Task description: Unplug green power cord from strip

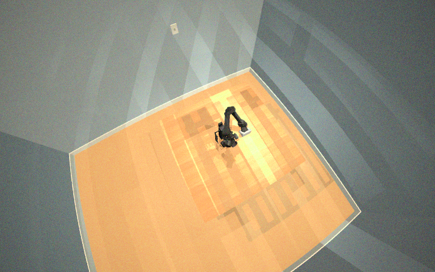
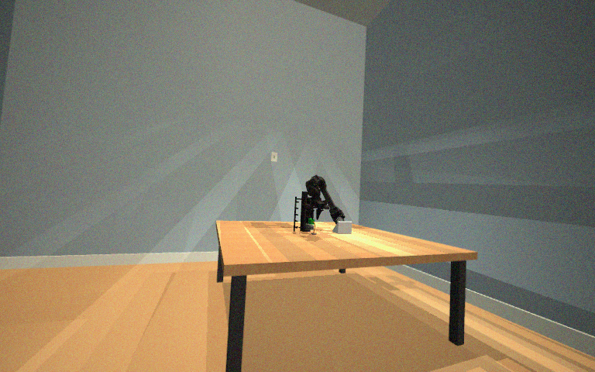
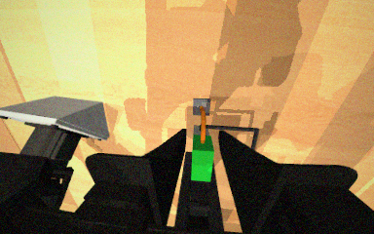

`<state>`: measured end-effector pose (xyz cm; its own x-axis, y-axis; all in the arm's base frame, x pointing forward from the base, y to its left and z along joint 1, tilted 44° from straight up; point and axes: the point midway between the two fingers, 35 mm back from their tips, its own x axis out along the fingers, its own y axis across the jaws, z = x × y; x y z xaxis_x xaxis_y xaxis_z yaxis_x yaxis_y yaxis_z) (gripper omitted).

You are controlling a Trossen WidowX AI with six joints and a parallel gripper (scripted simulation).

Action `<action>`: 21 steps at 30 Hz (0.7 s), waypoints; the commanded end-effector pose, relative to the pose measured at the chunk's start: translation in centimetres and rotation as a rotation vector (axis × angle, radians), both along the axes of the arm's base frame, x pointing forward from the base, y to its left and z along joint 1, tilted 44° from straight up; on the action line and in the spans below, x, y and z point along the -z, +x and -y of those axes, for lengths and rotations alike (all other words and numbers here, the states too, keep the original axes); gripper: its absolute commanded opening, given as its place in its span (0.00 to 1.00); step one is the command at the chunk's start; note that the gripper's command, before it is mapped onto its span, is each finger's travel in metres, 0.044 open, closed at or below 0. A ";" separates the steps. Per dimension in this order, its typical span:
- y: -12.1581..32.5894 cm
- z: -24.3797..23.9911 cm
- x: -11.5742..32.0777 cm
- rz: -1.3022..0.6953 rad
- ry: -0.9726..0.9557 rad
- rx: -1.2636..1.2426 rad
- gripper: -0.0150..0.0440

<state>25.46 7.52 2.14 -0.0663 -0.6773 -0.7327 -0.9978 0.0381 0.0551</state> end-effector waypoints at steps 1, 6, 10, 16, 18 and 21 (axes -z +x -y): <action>0.2 -0.2 -0.3 0.009 0.003 -0.001 0.53; 0.2 0.3 -0.7 0.009 0.003 -0.001 0.53; 0.2 0.8 -1.1 0.009 0.002 -0.001 0.53; 0.2 1.5 -1.8 0.009 0.002 -0.001 0.53; 0.2 1.7 -2.0 0.009 0.002 -0.001 0.53; 0.2 2.1 -2.3 0.009 0.001 -0.001 0.53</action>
